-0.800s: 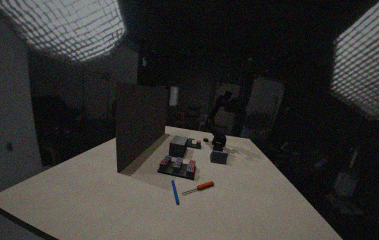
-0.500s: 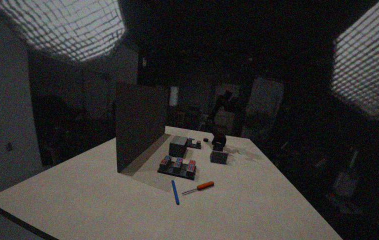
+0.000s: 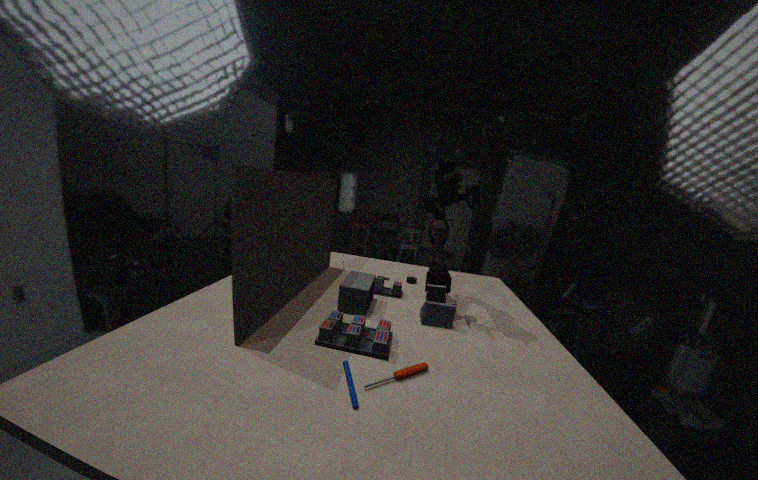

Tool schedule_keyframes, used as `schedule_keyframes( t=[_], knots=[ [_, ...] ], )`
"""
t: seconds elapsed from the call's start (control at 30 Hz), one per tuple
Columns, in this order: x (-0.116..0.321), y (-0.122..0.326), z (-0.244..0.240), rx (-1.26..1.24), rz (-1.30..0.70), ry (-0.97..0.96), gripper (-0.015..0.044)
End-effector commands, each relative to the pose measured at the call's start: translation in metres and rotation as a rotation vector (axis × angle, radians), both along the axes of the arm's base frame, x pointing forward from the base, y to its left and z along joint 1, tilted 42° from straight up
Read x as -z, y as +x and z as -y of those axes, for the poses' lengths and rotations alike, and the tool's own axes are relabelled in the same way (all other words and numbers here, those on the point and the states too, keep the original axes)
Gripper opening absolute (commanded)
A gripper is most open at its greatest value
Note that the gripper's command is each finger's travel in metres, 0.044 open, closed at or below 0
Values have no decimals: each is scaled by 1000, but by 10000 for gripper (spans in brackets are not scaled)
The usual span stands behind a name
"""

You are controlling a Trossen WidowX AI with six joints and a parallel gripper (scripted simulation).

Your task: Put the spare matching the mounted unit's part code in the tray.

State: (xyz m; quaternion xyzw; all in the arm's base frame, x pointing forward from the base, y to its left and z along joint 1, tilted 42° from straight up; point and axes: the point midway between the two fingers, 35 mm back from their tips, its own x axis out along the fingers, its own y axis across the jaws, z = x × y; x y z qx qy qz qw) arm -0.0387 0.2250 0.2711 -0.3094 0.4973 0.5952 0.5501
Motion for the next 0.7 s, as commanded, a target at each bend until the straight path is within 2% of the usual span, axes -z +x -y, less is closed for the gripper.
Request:
schedule_keyframes(
  t=[0.0,0.23,0.4,0.67],
  knots=[
    [18,56,-27,238,92,-93,440],
    [56,152,-36,595,184,-303,440],
    [73,201,-27,755,237,-408,440],
    [114,316,26,1094,404,-681,440]
  ],
)
